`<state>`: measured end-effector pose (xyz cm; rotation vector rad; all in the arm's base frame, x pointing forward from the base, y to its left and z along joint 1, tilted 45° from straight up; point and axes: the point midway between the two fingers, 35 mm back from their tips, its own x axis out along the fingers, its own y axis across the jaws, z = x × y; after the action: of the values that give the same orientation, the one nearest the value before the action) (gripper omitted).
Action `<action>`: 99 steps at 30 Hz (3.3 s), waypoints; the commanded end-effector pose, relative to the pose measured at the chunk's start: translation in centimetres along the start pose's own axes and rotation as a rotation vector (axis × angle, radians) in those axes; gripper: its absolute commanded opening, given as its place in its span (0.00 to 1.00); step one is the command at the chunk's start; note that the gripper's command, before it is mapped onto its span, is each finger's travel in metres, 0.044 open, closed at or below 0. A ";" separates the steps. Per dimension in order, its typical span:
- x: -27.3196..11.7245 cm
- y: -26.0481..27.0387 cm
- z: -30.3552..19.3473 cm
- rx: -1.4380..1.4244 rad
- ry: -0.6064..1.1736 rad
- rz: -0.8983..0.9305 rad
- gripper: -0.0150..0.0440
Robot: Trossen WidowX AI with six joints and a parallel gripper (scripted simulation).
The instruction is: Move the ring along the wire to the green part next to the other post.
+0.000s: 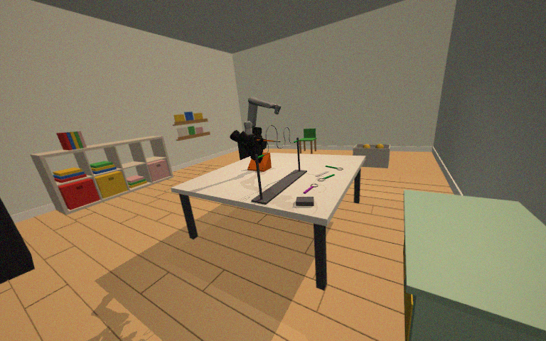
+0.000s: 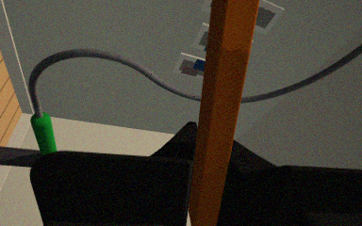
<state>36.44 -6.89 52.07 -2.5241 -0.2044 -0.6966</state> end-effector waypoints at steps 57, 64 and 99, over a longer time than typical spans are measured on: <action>-8.1 14.3 11.2 1.220 0.163 0.699 0.00; -9.2 14.4 13.2 1.346 0.180 0.771 0.00; -12.3 12.9 19.0 1.597 0.211 0.914 0.00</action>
<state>37.84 -8.58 26.52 -0.8188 0.3425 -0.1782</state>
